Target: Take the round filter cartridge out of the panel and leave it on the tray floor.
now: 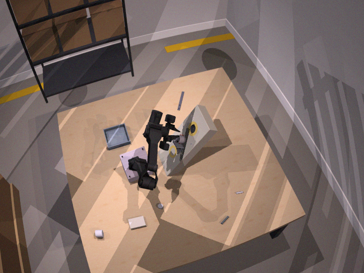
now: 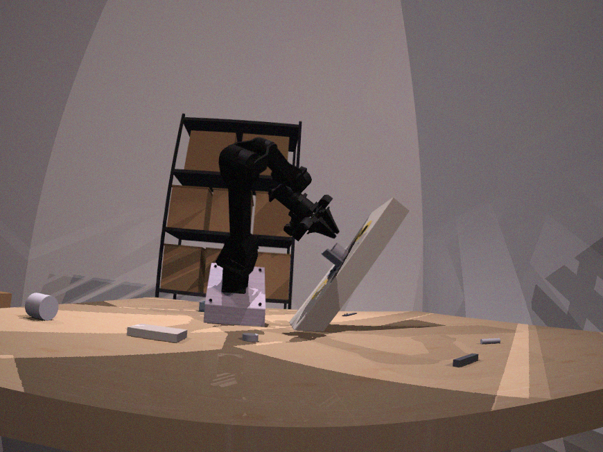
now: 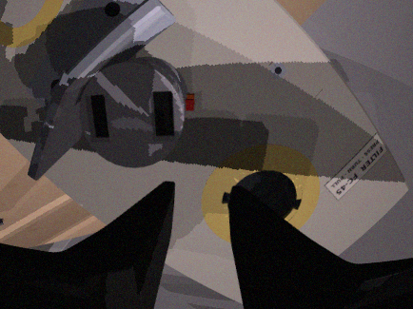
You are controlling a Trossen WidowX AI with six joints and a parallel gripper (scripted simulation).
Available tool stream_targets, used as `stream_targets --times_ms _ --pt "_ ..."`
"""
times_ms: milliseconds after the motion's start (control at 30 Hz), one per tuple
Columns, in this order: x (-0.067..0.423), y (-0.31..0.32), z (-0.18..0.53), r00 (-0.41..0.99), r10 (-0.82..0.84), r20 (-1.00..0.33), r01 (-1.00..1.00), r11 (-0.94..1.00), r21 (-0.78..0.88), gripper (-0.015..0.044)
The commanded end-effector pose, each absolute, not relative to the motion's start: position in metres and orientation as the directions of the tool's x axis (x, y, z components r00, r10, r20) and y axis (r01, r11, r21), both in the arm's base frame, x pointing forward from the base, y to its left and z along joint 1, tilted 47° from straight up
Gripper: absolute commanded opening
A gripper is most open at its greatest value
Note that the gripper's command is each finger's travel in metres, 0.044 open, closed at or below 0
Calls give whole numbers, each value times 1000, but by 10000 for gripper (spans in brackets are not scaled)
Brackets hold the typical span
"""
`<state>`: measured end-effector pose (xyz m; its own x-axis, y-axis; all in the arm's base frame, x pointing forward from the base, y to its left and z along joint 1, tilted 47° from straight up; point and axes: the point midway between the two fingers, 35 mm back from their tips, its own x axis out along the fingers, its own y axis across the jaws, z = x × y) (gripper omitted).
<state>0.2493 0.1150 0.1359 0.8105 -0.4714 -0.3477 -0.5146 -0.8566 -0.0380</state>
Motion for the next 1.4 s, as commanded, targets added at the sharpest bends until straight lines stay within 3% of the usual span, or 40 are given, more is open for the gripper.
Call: stream_targets --times_ms 0,167,567,633,733,1000,1233,1367 --pt "268 138 163 815 -468 -342 -514 -856 -52 108" --pt "275 148 173 815 -468 -342 -514 -856 -52 108" --pt "272 203 224 818 -462 -344 -514 -855 -73 423" --pt "272 200 222 812 -467 -351 -534 -837 -123 370" --pt "270 191 210 785 -487 -382 -608 -722 -329 305" --pt "261 164 179 695 -550 -463 -635 -168 -754 305" --pt "249 139 155 599 -607 -522 -363 376 -853 305" --pt "243 128 145 555 -630 -543 -209 526 -824 305"
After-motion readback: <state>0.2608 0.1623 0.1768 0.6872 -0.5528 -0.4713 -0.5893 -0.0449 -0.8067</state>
